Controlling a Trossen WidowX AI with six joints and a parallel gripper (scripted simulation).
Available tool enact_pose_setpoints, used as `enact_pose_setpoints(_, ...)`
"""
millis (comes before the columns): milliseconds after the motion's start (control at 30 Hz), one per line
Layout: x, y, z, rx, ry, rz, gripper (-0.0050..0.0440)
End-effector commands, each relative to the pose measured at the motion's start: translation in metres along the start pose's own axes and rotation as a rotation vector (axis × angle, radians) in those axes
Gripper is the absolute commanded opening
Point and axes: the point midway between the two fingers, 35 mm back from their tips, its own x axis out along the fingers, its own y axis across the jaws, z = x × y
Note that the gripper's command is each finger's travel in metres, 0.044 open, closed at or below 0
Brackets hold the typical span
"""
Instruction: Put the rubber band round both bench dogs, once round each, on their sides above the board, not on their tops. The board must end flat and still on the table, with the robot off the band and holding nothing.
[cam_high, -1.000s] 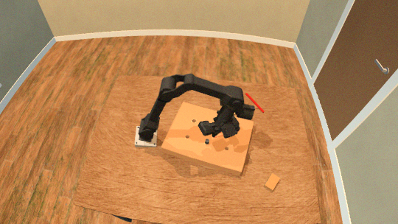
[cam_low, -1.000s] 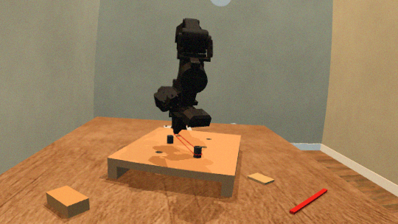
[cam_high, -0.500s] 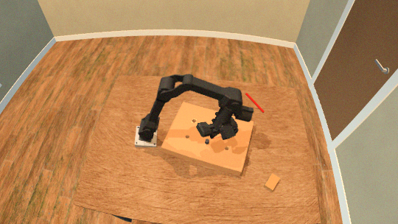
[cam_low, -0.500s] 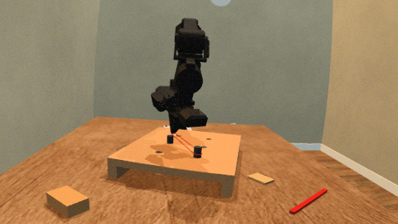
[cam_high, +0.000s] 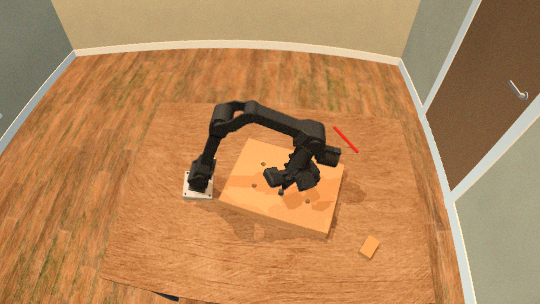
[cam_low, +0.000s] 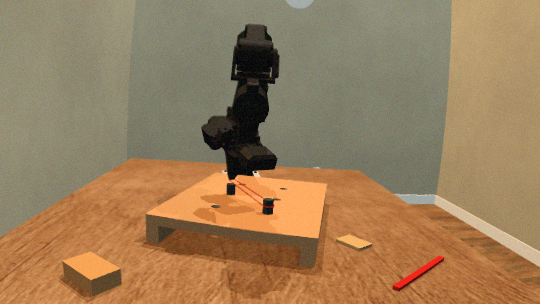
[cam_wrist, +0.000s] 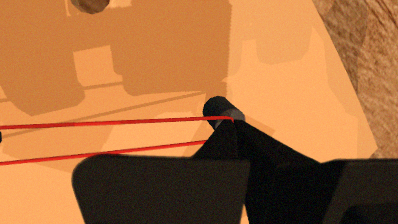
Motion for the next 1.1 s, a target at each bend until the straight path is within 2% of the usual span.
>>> enact_pose_setpoints(0, -0.003, -0.010, 0.002, 0.002, -0.013, 0.001, -0.0050)
enact_pose_setpoints(1067, 0.006, -0.036, 0.002, 0.001, -0.014, -0.012, -0.0050)
